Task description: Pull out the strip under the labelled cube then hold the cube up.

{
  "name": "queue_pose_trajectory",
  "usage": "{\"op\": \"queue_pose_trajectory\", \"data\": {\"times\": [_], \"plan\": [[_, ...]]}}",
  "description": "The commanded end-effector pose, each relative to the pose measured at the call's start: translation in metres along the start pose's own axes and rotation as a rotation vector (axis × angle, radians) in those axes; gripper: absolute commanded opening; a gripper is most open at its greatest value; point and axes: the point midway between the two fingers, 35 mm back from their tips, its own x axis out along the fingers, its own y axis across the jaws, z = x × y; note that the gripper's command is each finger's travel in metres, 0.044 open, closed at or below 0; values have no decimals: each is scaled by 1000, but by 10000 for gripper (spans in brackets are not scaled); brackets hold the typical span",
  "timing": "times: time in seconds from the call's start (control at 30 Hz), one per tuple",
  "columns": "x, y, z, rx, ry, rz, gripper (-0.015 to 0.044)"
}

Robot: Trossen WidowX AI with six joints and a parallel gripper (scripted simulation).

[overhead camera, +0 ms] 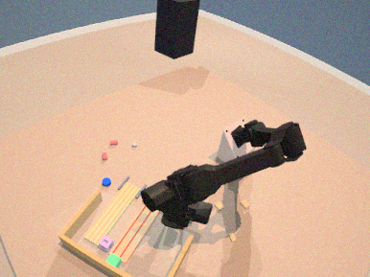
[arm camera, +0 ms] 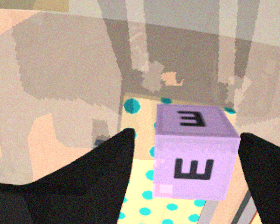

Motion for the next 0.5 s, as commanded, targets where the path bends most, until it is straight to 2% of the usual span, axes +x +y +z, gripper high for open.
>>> {"op": "queue_pose_trajectory", "data": {"times": [0.0,0.07,0.3,0.4,0.47], "plan": [[-1,0,0,0,-1,-1,198],[-1,0,0,0,-1,-1,145],[-1,0,0,0,-1,-1,98],[-2,0,-1,0,-1,-1,20],[-7,1,-7,1,0,-1,0]]}}
